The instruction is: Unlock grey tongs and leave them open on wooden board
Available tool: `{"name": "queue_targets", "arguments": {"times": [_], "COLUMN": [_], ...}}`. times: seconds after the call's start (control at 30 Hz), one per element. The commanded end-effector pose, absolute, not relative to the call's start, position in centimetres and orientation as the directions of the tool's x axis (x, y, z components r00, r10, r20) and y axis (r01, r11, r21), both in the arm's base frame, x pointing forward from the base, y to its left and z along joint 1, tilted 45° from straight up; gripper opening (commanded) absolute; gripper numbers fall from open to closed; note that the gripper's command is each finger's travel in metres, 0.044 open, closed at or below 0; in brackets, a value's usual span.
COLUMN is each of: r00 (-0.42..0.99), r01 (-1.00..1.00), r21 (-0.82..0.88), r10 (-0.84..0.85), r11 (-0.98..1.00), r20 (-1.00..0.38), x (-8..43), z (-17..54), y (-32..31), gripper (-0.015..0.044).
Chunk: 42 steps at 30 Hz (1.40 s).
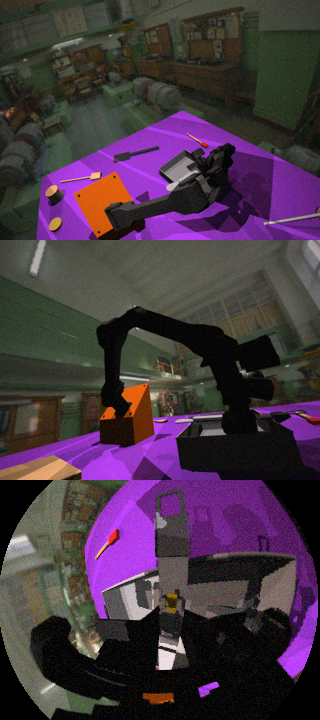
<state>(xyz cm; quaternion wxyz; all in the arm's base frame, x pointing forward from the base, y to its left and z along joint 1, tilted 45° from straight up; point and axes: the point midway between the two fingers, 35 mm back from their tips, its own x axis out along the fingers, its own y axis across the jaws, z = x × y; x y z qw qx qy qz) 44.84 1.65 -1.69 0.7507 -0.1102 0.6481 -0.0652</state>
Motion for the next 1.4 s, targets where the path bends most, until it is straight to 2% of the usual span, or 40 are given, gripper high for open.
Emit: {"name": "queue_targets", "arguments": {"times": [0.0,0.2,0.67,0.9,1.2,1.37], "r00": [0.15,0.144,0.14,0.12,0.138,0.148], "r01": [-0.045,-0.047,-0.044,-0.009,0.026,0.031], "r21": [-0.249,-0.247,-0.262,-0.426,-0.658,-0.691], "r10": [-0.24,-0.239,-0.253,-0.422,-0.655,-0.687], "r11": [0.967,0.968,0.964,0.905,0.753,0.722], "r20": [-0.959,-0.96,-0.957,-0.899,-0.743,-0.711], "x": [44.8,43.8,43.7,43.8,44.1,44.2], "z": [-1.1,3.4,3.6,3.1,3.3,3.4], "y": [2.3,6.8,7.0,6.7,6.8,6.9], "gripper": [-0.0141,-0.015,-0.015,-0.015,-0.015,-0.015]}}
